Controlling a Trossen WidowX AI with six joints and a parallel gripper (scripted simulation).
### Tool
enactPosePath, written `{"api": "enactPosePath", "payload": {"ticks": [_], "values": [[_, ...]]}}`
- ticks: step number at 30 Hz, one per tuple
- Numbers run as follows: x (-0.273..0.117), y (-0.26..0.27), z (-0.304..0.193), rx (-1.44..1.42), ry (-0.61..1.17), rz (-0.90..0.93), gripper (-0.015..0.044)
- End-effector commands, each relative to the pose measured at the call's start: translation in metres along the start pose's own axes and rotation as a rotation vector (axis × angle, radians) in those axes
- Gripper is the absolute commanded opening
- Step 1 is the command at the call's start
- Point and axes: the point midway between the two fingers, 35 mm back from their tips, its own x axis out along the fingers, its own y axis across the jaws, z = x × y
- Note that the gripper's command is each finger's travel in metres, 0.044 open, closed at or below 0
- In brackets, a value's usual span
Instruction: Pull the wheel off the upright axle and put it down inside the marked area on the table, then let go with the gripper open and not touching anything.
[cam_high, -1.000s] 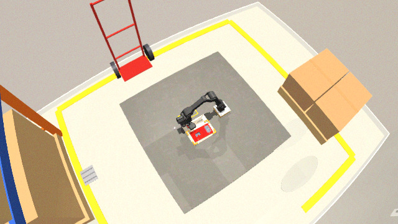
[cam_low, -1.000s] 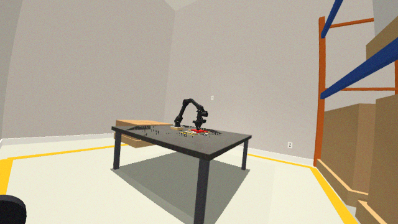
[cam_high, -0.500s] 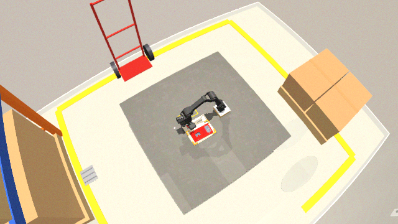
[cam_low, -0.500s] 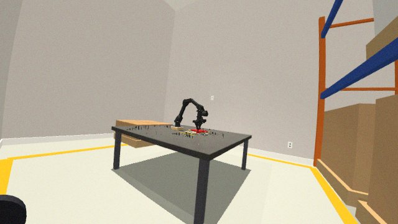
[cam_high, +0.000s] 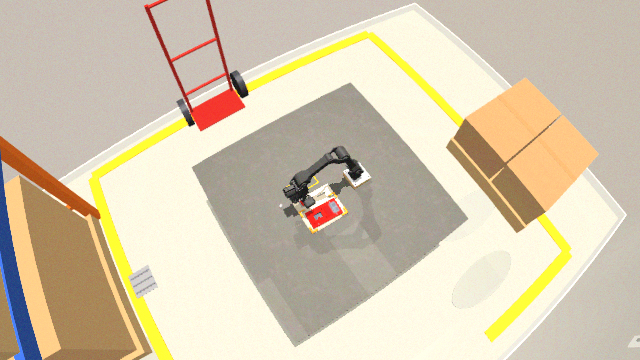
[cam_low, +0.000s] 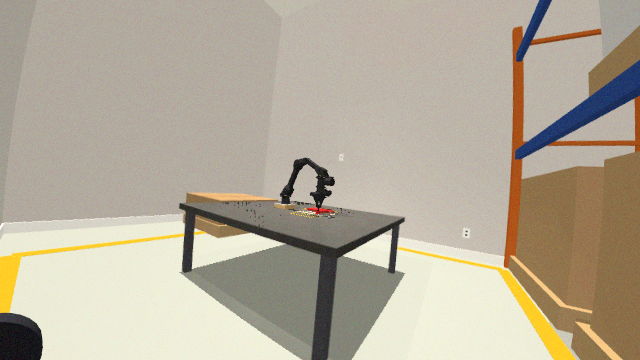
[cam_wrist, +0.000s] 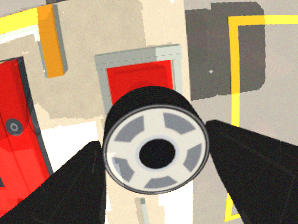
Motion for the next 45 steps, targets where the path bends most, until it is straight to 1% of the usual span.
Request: {"api": "enactPosePath", "payload": {"ticks": [1,8,17,20,21,45], "values": [[-0.008,0.0,0.001,0.001,-0.017,-0.001,0.0],[-0.012,0.0,0.001,0.002,-0.017,-0.001,0.0],[-0.04,0.0,0.0,0.002,-0.017,-0.001,0.0],[-0.042,0.0,0.001,0.002,-0.017,-0.001,0.0],[-0.035,-0.001,0.001,0.0,-0.012,-0.001,0.0],[-0.041,-0.09,-0.047,0.002,-0.013,-0.008,0.0]]}}
